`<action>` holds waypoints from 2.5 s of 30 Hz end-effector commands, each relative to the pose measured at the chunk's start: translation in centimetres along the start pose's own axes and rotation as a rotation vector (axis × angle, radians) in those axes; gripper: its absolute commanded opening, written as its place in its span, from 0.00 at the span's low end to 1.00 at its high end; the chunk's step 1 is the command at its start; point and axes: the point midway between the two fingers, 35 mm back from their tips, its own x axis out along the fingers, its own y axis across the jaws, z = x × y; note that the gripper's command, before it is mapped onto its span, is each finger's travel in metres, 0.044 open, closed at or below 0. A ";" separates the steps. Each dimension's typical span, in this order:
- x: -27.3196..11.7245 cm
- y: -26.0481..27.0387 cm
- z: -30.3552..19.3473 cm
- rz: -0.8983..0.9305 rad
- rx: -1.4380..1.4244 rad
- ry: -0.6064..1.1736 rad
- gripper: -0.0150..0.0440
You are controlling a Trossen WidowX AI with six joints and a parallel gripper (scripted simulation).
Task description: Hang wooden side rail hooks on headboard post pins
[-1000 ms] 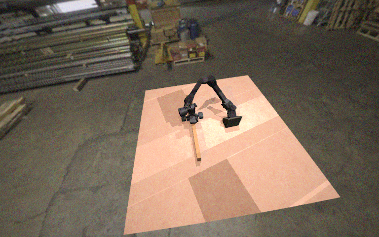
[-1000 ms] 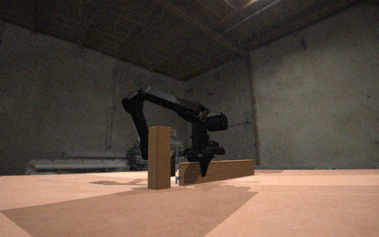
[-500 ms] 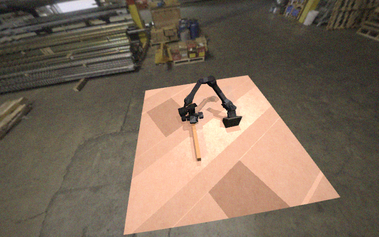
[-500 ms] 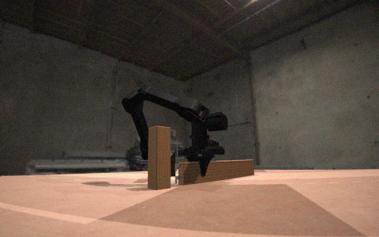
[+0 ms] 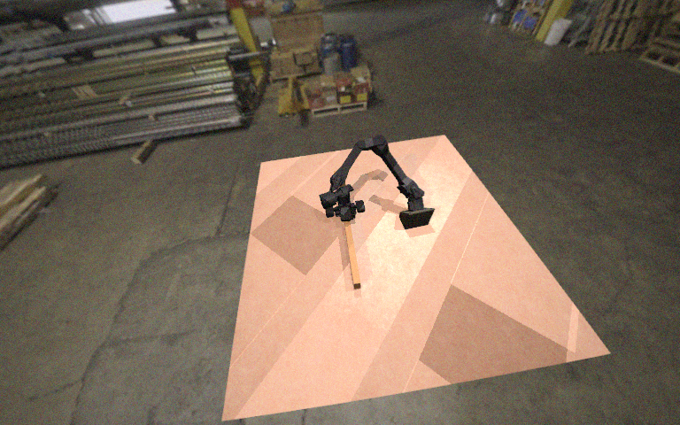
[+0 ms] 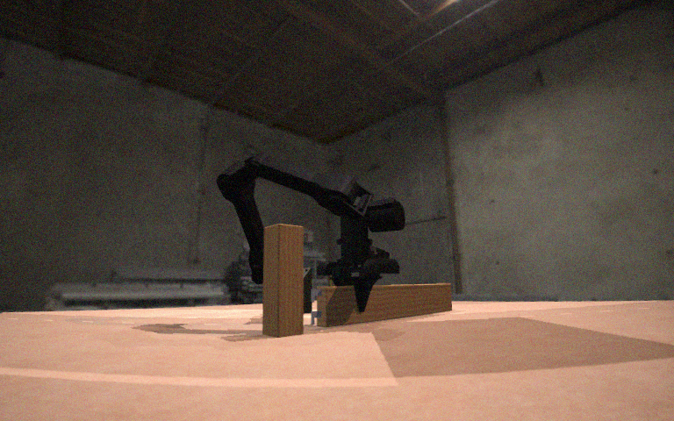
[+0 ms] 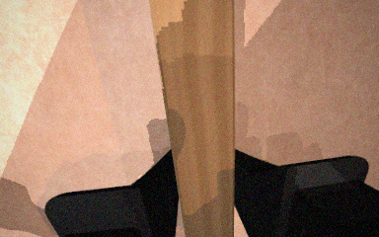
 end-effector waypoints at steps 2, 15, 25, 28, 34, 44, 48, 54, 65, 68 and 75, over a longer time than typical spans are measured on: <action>-0.4 -0.1 0.1 -0.008 0.002 -0.002 0.25; -0.6 -0.1 0.1 -0.008 0.002 -0.002 0.25; -0.8 -0.1 0.1 -0.008 0.002 -0.003 0.25; -0.8 -0.1 0.1 -0.008 0.002 -0.003 0.25; -0.9 -0.1 0.1 -0.008 0.002 -0.003 0.25; -1.1 -0.1 0.1 -0.008 0.002 -0.003 0.25; -1.2 -0.1 0.1 -0.008 0.002 -0.003 0.25; -1.3 -0.1 0.1 -0.008 0.002 -0.003 0.25; -1.5 -0.1 0.1 -0.008 0.002 -0.003 0.25; -1.5 -0.1 0.1 -0.008 0.002 -0.003 0.25; -1.6 -0.1 0.1 -0.008 0.002 -0.003 0.25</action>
